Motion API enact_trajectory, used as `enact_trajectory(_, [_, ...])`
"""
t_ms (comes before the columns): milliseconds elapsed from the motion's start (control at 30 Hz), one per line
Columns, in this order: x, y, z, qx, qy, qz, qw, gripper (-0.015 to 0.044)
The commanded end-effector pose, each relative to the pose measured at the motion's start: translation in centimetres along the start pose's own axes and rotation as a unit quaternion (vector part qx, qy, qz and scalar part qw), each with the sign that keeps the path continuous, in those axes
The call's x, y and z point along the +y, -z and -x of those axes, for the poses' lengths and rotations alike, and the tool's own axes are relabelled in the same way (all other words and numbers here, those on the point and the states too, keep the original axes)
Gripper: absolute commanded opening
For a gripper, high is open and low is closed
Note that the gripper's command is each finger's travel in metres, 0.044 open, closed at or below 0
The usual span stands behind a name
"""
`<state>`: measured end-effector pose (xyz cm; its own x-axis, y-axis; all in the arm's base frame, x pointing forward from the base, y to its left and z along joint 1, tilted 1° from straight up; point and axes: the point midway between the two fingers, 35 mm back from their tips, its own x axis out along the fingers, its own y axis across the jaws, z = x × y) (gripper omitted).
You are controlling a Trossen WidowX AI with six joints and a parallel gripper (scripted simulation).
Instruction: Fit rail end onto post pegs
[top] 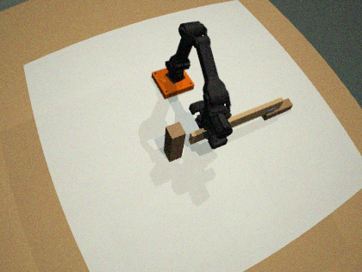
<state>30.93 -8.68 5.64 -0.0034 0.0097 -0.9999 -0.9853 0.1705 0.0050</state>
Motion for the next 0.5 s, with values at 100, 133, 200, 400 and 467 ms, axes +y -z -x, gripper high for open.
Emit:
enact_trajectory(100, [-0.24,0.3,0.18,0.001,0.004,0.001,1.0,0.0])
enact_trajectory(133, [-0.24,0.33,0.16,0.001,0.004,0.001,1.0,0.0])
enact_trajectory(200, [-0.24,0.39,0.14,0.001,0.004,0.001,1.0,0.0])
enact_trajectory(400, [-0.25,0.57,0.1,0.001,0.004,0.001,1.0,0.0])
enact_trajectory(467, [-0.25,0.63,0.09,0.001,0.004,0.001,1.0,0.0])
